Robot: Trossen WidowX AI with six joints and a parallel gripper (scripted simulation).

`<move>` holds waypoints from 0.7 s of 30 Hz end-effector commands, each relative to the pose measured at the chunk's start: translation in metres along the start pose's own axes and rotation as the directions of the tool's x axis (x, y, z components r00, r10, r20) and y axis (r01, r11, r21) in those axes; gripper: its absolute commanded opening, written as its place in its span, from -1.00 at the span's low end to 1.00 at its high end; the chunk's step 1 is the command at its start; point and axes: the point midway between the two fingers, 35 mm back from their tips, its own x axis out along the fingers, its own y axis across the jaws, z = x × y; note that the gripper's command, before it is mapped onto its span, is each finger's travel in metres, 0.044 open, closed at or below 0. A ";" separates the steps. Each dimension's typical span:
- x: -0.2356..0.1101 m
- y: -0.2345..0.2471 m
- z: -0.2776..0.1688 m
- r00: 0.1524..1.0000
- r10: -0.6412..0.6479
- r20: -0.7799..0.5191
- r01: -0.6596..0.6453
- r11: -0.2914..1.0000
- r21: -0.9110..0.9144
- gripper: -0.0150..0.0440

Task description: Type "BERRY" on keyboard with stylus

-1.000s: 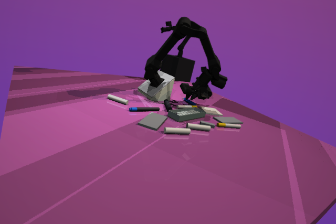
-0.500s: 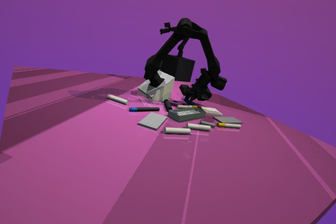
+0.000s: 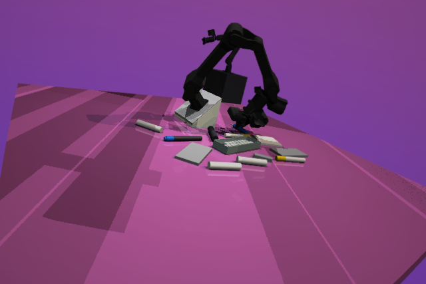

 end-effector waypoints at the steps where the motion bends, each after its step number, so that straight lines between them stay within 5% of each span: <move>1: -0.007 0.001 -0.003 1.000 0.003 0.000 -0.003 1.000 0.000 -0.49; 8: -0.042 0.000 -0.025 1.000 0.002 -0.001 -0.002 1.000 -0.001 -0.49; 21: -0.043 -0.001 -0.022 1.000 0.020 0.012 -0.020 0.999 -0.036 -0.49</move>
